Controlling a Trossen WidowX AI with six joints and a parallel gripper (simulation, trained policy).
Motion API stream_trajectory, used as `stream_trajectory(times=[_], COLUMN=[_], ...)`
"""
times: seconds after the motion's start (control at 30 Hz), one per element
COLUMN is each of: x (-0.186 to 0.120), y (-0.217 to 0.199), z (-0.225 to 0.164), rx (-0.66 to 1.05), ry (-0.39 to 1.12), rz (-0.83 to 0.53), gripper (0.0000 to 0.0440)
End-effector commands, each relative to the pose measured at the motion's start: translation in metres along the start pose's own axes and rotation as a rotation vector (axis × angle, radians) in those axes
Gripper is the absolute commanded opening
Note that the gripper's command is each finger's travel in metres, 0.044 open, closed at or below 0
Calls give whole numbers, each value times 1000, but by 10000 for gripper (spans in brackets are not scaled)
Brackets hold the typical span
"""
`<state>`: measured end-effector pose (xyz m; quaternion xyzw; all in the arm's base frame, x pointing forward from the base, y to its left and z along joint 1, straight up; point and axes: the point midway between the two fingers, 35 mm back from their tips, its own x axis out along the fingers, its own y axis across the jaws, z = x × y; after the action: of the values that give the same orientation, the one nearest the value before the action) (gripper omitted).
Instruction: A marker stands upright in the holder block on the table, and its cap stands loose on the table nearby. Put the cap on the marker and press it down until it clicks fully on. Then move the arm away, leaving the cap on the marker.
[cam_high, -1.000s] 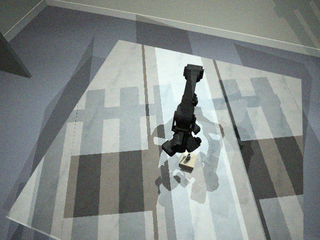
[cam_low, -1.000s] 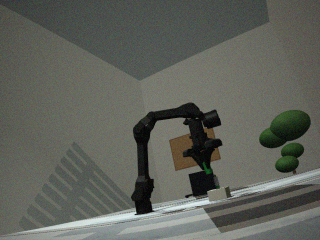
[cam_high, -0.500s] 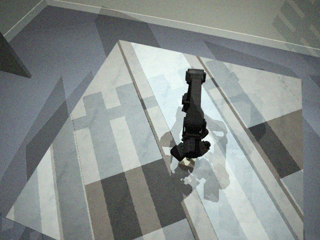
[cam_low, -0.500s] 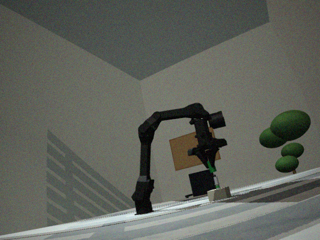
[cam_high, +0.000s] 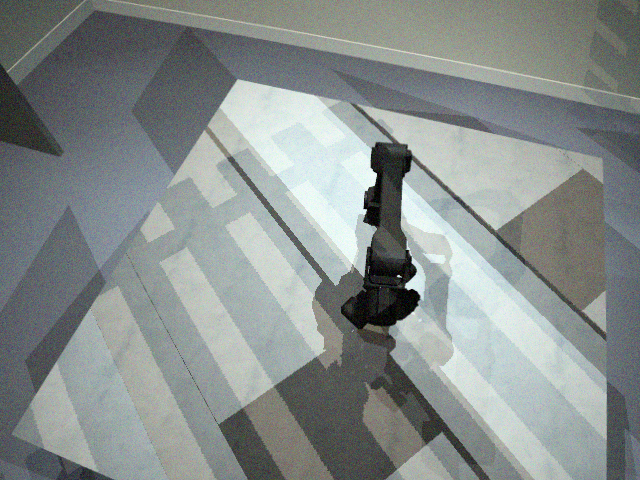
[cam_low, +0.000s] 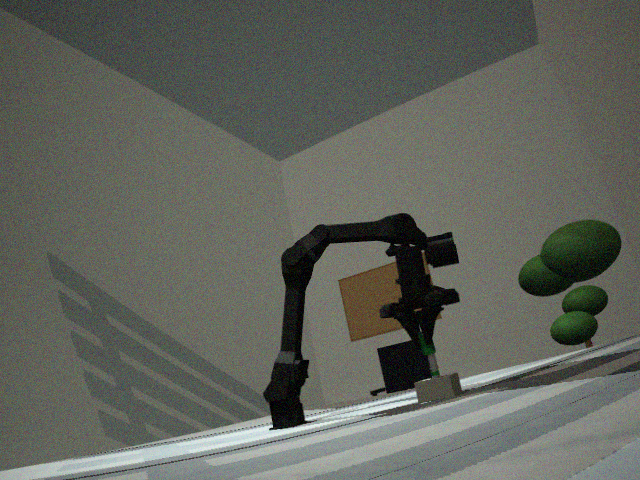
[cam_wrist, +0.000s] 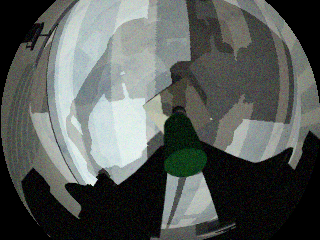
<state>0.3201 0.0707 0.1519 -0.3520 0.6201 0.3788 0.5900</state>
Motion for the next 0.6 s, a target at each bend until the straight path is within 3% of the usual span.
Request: stream_trajectory(times=[0.0,0.57], x=[9,47], y=[-1,-3], z=[1,1], rx=[-9,-73], ry=[1,21], rz=[17,44], gripper=[0,10])
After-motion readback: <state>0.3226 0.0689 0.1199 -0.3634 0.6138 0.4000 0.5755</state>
